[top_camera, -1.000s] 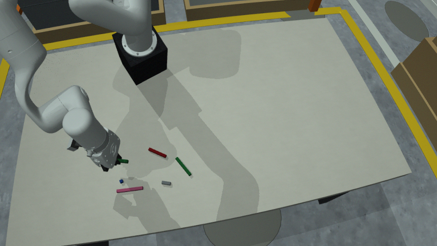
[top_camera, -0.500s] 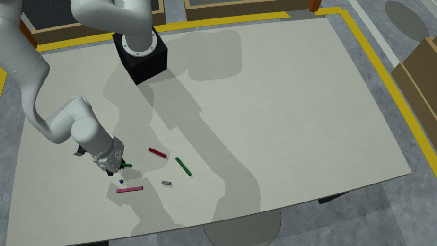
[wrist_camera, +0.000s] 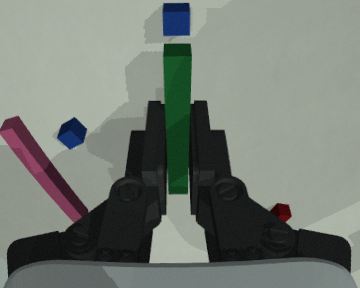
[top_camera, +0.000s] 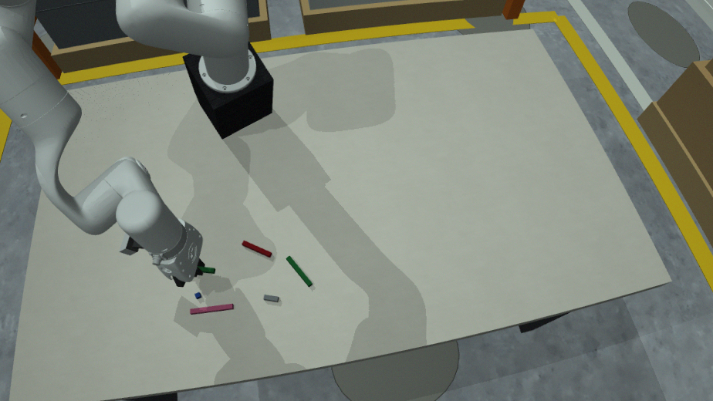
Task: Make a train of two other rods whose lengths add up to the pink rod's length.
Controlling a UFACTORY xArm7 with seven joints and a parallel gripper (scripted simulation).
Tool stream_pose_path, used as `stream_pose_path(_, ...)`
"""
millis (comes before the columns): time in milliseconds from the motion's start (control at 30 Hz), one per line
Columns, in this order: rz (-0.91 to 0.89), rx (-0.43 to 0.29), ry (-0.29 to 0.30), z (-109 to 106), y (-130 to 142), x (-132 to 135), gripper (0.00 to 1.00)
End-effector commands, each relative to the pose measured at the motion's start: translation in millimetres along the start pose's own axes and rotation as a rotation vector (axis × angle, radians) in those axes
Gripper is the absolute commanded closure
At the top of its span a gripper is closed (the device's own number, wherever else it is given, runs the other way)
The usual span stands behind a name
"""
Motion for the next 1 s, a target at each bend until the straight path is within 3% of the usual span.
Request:
stream_pose_path(0, 0.000, 0.001, -0.002, -0.7, -0.3, -0.9, 0.96)
stream_pose_path(967, 0.000, 0.001, -0.002, 3.4, -0.3, -0.9, 0.96)
Point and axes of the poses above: the point where the finger pads meet when closed, its own z axis out along the fingers, its own x axis across the jaws, y = z × x, the point moved 6 cm from there along -z, back along the fingers, and after that the axes turned 13 degrees about -z, right-handed, at the moved point
